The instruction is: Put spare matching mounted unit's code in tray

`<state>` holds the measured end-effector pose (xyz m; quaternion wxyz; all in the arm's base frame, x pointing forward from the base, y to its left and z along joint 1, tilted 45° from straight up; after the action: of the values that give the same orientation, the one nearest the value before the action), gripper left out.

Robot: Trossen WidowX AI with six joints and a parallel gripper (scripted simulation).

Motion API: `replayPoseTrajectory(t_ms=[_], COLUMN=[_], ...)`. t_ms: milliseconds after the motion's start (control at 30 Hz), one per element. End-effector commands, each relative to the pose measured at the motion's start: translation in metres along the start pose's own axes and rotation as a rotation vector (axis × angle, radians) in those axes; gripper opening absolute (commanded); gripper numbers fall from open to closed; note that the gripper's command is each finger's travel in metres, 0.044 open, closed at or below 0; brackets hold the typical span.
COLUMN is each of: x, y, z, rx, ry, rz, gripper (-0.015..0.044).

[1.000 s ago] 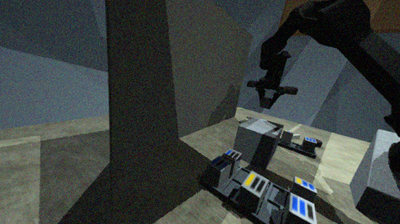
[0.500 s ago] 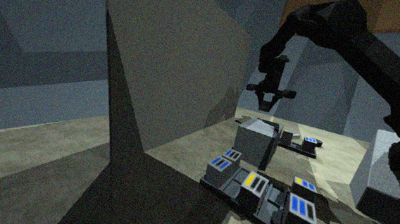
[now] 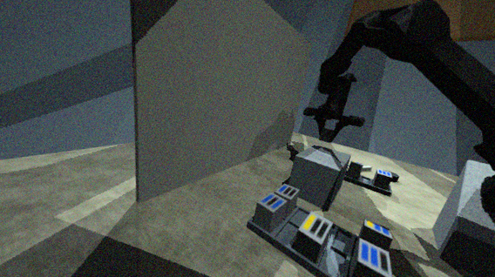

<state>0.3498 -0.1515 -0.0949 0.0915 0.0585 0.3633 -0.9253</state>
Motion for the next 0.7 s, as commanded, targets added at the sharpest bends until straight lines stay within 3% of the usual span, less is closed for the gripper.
replayPoseTrajectory(t_ms=[0,667], x=[0.001,0.001], y=[-0.001,-0.002], z=[-0.007,-0.026], rx=[-0.008,-0.009], ry=[0.000,0.000], rz=[-0.006,-0.006], gripper=[0.0000,0.0000])
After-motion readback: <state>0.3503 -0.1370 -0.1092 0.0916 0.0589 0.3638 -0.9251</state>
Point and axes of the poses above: the point midway between the two fingers, 35 mm back from their tips, its own z axis back along the fingers, its own x axis across the jaws, y = z × x, the point moved 1 cm from there along z, back along the fingers, and after that the axes turned 11 degrees about z, right-handed, at the moved point
